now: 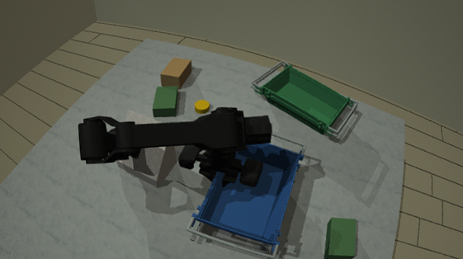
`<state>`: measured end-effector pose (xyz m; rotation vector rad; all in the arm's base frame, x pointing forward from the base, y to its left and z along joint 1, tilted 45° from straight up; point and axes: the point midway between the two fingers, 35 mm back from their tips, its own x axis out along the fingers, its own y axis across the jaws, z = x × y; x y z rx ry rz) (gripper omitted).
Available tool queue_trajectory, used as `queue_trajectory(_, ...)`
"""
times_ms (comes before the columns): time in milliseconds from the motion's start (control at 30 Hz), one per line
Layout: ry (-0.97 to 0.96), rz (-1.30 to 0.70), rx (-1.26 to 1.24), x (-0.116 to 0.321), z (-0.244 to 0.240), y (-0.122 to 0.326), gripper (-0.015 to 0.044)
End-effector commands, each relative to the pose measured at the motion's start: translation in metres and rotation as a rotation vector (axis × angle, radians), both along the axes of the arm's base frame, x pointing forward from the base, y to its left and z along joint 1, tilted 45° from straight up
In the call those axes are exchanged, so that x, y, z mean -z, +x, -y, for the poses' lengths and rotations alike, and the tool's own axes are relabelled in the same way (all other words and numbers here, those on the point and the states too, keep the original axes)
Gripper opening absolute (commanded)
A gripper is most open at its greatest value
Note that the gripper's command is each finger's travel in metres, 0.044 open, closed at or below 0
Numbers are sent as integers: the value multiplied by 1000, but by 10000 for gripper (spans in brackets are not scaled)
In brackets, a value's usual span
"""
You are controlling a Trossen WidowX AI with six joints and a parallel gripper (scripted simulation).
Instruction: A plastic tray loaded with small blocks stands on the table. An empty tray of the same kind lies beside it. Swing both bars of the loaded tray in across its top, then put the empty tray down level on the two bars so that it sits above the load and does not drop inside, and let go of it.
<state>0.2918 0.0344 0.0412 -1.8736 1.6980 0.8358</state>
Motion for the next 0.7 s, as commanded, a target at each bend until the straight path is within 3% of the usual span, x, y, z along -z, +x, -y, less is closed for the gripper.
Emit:
queue_trajectory(0,0,-9,13,4,8,-2,0)
queue_trajectory(667,0,-9,13,10,14,-3,0)
